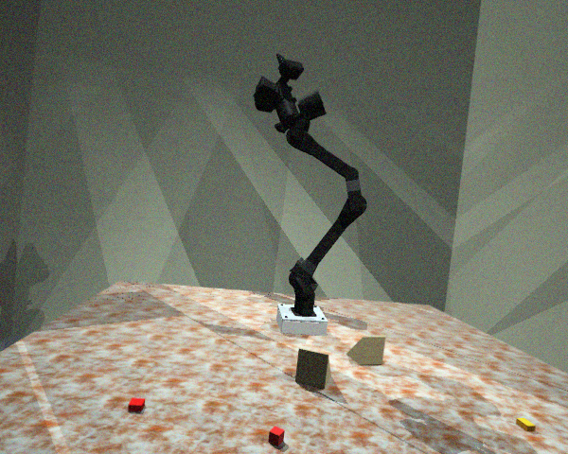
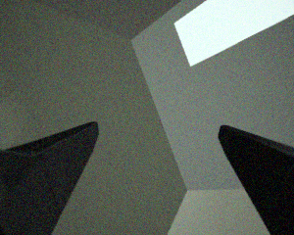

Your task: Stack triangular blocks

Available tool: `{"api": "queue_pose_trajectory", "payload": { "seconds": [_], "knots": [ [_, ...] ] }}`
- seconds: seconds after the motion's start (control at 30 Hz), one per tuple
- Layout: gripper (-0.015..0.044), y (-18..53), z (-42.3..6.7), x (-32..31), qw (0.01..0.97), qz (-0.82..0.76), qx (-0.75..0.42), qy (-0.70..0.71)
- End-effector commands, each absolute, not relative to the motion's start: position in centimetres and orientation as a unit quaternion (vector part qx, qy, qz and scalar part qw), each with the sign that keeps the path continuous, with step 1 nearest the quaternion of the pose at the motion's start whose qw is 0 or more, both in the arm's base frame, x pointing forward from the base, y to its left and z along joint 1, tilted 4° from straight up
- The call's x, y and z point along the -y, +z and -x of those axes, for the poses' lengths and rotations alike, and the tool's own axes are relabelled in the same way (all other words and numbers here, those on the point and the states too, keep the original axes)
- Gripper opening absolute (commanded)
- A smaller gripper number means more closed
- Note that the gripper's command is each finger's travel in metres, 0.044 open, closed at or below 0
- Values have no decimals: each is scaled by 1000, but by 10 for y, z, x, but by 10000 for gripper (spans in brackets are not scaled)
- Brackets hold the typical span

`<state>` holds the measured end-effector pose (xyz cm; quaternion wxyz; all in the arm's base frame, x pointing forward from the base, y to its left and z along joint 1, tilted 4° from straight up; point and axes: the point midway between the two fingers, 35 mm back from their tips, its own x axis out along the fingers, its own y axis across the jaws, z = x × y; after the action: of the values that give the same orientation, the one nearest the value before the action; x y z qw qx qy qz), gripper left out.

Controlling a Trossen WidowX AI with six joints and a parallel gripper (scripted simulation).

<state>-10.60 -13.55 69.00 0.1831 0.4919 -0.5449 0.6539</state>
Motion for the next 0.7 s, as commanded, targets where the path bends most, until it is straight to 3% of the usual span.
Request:
{"api": "queue_pose_trajectory", "payload": {
  "seconds": [0.0,0.3,0.67],
  "knots": [
    [440,680,106,176,134,-512,569,630],
    [440,631,65,292,-21,-589,616,522],
    [440,545,-47,389,-178,-690,617,333]
  ]
}}
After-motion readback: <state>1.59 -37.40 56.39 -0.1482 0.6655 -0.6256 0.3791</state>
